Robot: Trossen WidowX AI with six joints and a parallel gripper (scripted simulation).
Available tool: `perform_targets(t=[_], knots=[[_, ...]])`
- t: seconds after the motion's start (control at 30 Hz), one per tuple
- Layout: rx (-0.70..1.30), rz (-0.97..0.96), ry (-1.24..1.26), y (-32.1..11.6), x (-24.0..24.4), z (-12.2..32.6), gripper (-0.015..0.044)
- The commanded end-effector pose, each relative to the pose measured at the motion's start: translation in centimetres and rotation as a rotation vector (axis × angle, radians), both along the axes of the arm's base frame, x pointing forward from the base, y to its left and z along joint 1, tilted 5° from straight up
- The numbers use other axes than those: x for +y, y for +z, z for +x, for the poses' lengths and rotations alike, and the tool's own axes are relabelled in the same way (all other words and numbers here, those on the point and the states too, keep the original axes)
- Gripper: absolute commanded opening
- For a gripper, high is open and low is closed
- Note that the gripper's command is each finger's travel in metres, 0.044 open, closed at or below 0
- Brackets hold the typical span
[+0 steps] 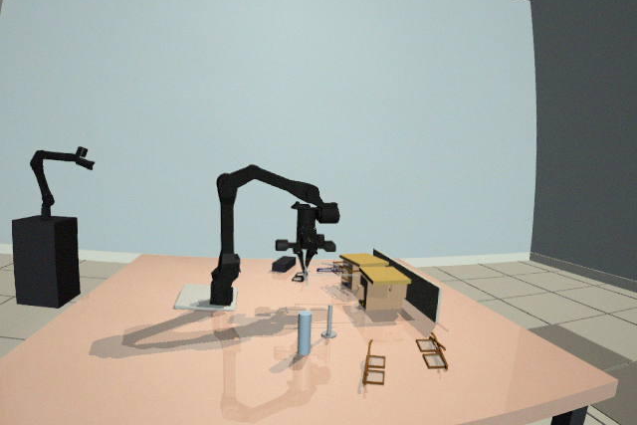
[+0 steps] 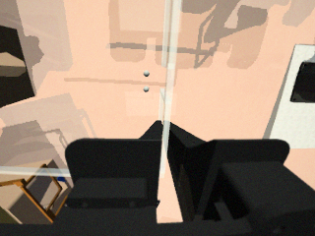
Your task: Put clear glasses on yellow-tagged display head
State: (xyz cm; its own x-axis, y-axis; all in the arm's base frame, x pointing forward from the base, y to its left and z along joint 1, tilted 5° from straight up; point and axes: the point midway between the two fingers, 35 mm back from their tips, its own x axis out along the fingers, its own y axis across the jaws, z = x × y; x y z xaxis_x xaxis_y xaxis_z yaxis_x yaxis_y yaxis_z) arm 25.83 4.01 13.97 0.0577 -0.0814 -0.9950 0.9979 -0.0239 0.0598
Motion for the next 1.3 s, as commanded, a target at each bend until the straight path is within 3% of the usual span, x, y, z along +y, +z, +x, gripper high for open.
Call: perform_targets(t=[0.0, 1.27], knots=[[0.002, -0.005, -0.001, -0.5, -0.1, 0.0, 0.0], [0.002, -0.006, -0.001, -3.5, -0.5, 0.3, 0.0]])
